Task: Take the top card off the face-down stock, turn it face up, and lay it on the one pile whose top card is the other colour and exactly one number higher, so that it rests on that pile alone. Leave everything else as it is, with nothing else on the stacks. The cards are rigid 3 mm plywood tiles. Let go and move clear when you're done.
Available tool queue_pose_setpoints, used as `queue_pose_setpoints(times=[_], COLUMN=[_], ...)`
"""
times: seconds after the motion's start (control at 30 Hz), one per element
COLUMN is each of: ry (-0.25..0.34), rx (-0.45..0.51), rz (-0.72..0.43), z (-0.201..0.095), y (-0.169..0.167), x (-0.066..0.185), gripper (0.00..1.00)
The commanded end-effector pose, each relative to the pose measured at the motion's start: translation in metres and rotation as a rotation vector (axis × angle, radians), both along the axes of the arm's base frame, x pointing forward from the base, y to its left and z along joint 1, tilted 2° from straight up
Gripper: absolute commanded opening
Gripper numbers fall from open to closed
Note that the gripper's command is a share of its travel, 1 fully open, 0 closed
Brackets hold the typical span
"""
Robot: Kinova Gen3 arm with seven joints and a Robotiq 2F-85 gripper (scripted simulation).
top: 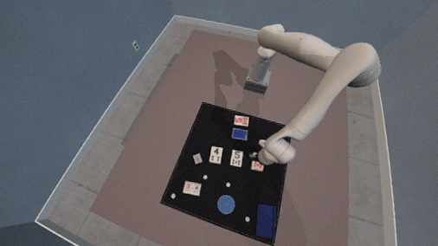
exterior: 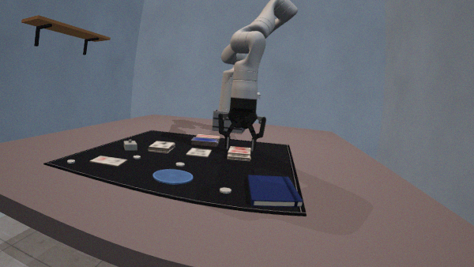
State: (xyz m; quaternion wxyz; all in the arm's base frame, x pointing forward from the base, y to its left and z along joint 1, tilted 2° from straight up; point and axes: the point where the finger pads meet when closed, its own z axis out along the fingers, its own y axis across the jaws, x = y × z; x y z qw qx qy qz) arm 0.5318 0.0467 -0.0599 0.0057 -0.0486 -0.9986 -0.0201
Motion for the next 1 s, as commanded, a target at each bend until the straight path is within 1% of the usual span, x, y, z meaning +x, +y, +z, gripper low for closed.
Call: queue_pose_setpoints(times=[0.0, 0.97], ry=[-0.011, -0.011], rx=[-0.001, -0.001], rz=[0.009, 0.009], z=[0.0000, -0.0012], y=[-0.0010, -0.0021], x=[0.0046, 0.0081], gripper=[0.72, 0.72])
